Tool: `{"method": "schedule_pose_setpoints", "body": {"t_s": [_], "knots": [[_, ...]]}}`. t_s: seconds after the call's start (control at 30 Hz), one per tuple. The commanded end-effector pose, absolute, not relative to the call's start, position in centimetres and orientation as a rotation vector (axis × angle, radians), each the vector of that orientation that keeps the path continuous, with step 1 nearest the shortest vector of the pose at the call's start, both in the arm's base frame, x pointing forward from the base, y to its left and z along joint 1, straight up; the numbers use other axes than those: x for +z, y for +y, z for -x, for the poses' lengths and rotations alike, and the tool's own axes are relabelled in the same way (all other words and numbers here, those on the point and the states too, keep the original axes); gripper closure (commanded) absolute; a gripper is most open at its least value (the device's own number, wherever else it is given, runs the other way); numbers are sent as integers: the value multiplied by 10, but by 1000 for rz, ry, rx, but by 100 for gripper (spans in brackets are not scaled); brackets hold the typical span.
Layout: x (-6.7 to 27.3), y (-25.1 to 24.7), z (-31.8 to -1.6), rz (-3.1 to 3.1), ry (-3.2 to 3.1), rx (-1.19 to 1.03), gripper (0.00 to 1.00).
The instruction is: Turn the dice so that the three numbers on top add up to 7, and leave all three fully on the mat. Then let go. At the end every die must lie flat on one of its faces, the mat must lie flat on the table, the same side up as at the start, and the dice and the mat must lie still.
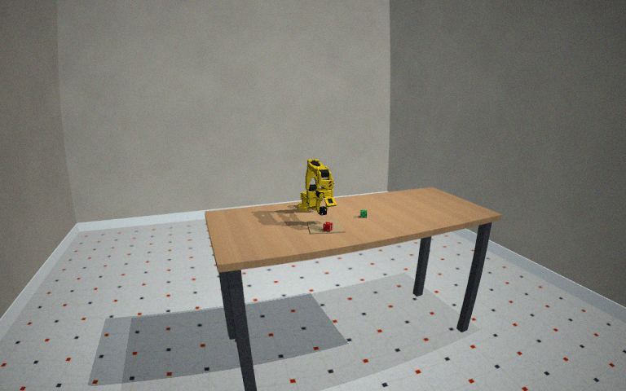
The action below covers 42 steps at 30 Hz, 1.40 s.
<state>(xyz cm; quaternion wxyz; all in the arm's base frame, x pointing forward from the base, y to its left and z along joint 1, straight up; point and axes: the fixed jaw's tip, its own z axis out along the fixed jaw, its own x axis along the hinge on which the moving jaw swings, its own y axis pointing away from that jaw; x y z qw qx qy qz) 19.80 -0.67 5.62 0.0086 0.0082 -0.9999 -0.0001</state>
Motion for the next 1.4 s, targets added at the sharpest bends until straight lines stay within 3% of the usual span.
{"method": "schedule_pose_setpoints", "body": {"t_s": [0.0,1.37], "knots": [[67,-4,-204,-44,-3199,6,100],[55,-4,-205,-44,-3199,6,100]]}}
